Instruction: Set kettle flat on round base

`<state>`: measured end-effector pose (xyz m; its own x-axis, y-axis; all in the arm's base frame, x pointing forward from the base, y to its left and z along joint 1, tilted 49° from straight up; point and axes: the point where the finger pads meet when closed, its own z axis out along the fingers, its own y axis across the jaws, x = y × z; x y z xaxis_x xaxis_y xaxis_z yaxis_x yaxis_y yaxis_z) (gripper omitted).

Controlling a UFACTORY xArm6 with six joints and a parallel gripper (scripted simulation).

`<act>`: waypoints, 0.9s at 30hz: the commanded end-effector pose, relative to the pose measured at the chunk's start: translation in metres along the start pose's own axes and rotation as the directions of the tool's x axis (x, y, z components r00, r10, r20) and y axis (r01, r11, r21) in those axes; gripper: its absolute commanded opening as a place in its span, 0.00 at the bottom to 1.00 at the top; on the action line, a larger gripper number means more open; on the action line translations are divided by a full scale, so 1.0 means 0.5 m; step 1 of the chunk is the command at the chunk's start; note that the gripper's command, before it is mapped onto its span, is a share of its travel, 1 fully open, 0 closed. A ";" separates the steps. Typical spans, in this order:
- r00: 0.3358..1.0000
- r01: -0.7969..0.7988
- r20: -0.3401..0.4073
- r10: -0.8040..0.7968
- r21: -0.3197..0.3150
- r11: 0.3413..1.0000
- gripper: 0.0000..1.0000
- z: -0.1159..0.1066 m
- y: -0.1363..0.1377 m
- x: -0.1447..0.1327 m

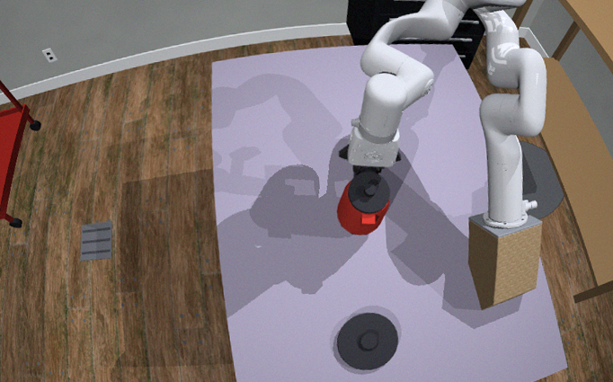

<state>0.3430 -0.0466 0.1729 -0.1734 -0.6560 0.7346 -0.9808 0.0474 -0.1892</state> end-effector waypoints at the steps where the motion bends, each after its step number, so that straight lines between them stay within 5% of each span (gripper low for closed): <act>1: 1.000 -0.001 0.002 0.001 0.003 1.000 0.00 -0.008 -0.002 -0.005; 27: 1.000 -0.001 0.002 0.001 0.003 1.000 0.00 -0.014 -0.002 -0.010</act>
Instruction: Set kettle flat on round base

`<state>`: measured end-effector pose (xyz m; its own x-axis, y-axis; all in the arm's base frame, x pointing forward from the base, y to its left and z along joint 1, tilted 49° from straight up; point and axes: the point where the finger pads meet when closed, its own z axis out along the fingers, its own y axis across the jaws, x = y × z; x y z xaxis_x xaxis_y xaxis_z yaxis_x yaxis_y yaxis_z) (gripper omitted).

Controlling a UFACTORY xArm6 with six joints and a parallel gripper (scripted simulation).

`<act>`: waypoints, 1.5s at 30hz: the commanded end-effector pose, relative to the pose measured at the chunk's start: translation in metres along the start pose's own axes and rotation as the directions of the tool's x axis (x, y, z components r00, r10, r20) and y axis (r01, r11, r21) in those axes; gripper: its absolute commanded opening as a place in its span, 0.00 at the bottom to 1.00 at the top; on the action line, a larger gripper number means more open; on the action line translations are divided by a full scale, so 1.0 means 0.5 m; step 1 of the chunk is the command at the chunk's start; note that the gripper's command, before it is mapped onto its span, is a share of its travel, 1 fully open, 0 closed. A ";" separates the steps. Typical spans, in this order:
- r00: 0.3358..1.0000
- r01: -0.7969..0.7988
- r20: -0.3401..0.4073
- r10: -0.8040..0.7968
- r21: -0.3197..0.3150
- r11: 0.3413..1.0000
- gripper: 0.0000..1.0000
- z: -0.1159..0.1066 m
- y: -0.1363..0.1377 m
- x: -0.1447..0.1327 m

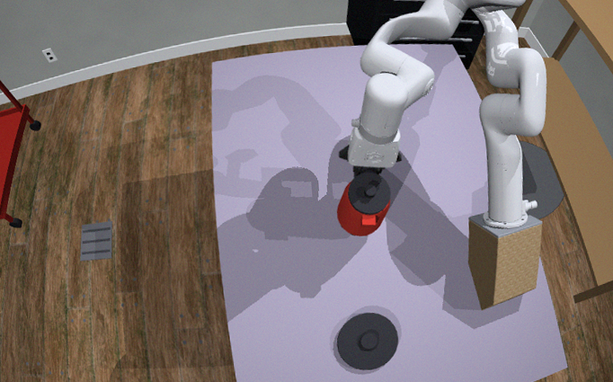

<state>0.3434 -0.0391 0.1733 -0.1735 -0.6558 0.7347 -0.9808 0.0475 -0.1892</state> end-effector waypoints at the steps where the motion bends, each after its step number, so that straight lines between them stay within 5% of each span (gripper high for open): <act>1: 1.000 -0.001 0.002 0.001 0.003 1.000 0.00 -0.002 -0.002 0.000; 45: 1.000 -0.001 0.002 0.001 0.003 1.000 0.00 -0.002 0.001 -0.029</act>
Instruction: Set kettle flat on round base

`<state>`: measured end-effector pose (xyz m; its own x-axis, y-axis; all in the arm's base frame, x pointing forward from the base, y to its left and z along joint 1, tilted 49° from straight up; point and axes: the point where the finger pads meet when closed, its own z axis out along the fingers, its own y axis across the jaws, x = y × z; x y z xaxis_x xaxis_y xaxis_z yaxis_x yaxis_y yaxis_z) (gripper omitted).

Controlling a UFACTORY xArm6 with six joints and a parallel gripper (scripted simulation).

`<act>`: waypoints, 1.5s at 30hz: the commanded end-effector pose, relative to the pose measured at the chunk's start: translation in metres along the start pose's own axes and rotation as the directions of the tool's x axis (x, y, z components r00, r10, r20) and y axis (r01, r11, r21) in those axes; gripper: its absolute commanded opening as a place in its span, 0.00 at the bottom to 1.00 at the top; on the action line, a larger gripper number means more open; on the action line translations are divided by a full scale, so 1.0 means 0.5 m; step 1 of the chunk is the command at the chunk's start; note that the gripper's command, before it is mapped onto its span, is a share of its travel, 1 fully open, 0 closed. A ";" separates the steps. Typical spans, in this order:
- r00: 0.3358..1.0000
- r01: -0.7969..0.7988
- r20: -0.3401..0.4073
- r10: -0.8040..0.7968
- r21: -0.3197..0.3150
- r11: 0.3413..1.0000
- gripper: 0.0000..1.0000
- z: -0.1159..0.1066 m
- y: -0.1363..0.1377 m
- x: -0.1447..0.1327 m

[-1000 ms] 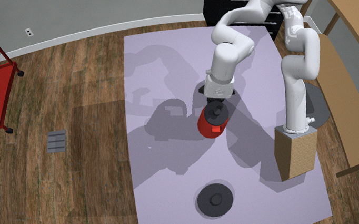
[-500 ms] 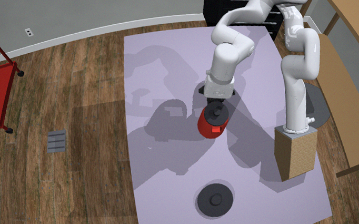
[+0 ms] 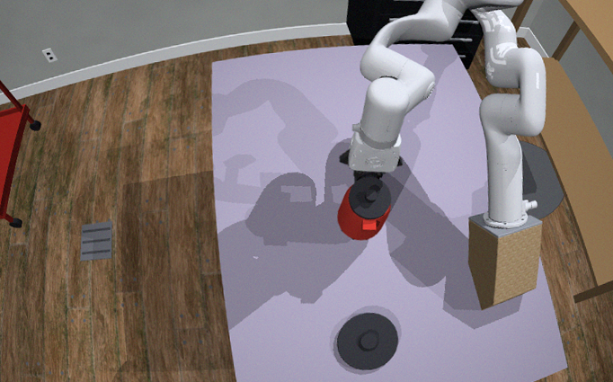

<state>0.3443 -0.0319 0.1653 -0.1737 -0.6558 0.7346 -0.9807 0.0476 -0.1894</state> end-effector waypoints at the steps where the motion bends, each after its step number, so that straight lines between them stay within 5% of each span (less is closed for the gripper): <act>1: 1.000 -0.001 0.002 0.001 0.003 1.000 0.00 -0.002 -0.001 -0.011; 45: 1.000 -0.001 0.002 0.001 0.003 1.000 0.00 -0.002 0.020 -0.226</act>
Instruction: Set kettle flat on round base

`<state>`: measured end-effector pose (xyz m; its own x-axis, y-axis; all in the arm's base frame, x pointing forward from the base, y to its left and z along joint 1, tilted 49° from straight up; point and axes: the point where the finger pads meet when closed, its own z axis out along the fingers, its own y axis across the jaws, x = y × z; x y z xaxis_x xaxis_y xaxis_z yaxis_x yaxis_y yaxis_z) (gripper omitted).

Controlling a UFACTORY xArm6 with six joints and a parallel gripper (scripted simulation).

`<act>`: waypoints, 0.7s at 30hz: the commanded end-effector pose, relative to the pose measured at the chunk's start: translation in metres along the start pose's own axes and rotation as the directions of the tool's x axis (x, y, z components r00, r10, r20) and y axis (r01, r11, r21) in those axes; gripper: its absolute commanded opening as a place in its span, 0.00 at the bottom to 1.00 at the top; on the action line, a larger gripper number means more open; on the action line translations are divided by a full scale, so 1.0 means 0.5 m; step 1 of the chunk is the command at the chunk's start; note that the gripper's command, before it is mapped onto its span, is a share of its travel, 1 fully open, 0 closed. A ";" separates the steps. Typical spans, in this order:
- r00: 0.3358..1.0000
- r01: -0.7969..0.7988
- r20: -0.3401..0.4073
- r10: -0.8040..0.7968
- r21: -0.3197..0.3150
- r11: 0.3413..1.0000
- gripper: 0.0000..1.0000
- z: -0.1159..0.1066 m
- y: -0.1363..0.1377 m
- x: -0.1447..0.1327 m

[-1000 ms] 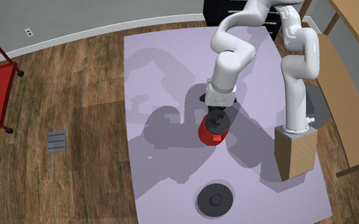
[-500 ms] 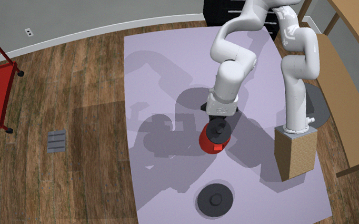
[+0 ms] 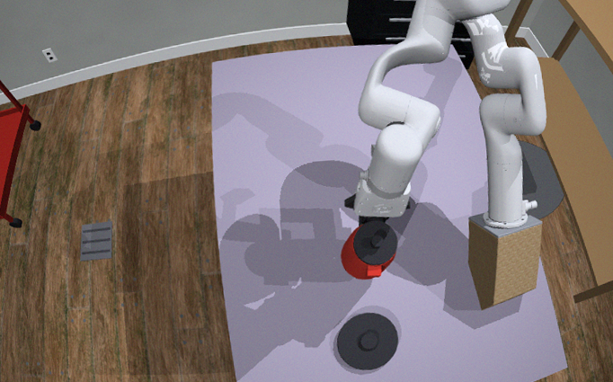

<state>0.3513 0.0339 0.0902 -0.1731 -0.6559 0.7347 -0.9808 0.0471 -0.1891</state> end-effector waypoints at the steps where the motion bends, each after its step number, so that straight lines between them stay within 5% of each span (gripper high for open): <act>1: 1.000 -0.002 0.002 0.002 0.002 1.000 0.00 -0.002 -0.001 -0.027; 21: 1.000 -0.002 0.002 0.002 0.002 1.000 0.00 -0.003 0.012 -0.150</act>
<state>0.3560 0.0765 0.0412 -0.1725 -0.6554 0.7353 -0.9809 0.0467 -0.1886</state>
